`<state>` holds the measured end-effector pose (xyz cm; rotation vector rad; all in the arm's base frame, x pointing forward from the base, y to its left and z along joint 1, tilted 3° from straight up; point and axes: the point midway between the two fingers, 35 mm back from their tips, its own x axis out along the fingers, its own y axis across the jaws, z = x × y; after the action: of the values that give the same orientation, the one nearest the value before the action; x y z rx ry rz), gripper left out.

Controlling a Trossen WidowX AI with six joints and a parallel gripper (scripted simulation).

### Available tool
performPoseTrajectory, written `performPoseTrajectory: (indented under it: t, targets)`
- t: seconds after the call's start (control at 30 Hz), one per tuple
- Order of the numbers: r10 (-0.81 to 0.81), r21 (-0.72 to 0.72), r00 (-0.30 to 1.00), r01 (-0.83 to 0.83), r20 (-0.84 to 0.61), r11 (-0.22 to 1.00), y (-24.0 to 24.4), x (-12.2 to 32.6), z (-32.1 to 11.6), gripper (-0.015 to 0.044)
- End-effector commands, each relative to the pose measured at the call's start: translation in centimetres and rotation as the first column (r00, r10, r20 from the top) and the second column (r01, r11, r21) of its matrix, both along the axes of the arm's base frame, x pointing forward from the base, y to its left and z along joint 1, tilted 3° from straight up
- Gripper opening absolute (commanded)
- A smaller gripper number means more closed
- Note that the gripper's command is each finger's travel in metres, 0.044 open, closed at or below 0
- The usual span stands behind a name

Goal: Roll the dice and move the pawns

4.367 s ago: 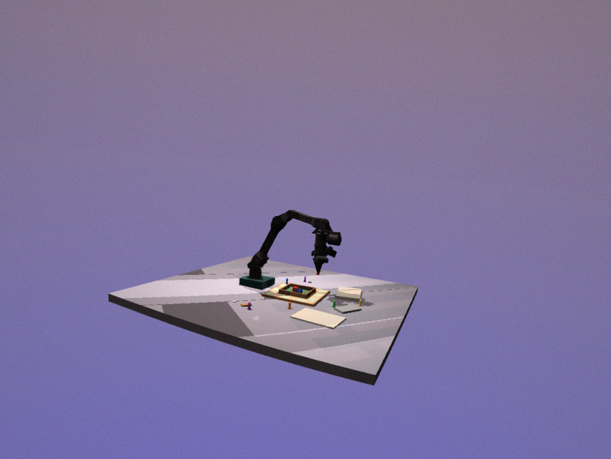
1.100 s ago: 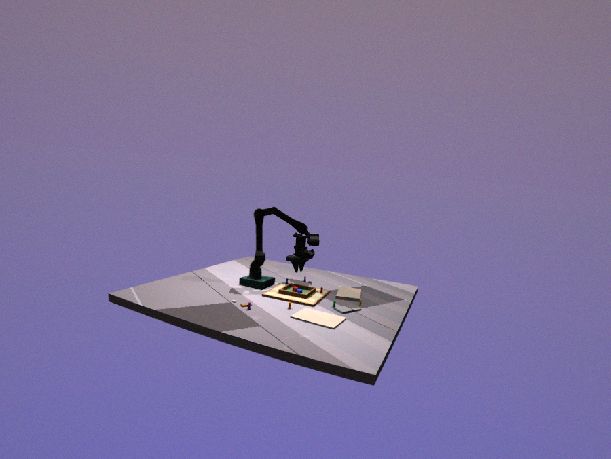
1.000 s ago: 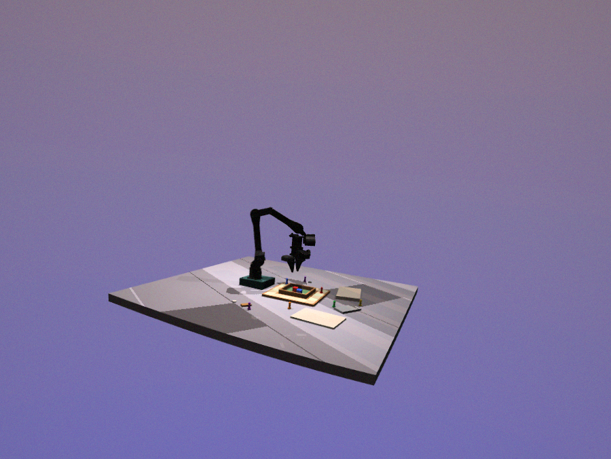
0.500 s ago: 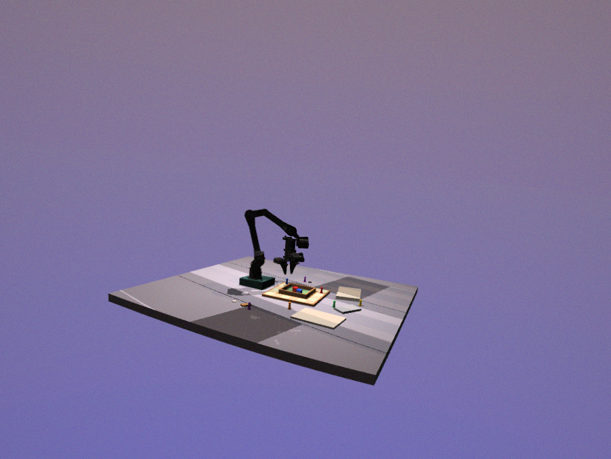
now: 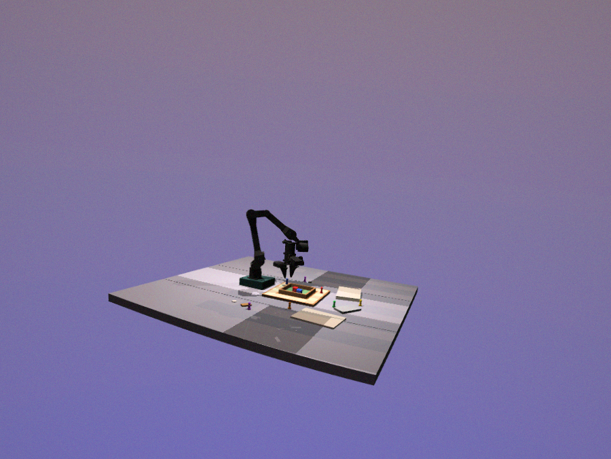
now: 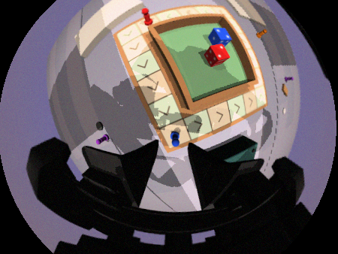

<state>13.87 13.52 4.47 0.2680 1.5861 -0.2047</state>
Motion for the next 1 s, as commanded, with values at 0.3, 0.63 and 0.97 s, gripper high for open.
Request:
performPoseTrajectory:
  t: [0.3,0.63,0.97]
  targets:
    - [-0.005,-0.004,1.000,0.005,-0.009,1.000,-0.1,-0.3,-2.4,0.0200]
    - [-0.005,-0.004,1.000,0.005,-0.009,1.000,-0.1,-0.4,-2.9,0.0069]
    - [-0.005,-0.004,1.000,0.005,-0.009,1.000,-0.1,-0.4,-2.9,0.0000]
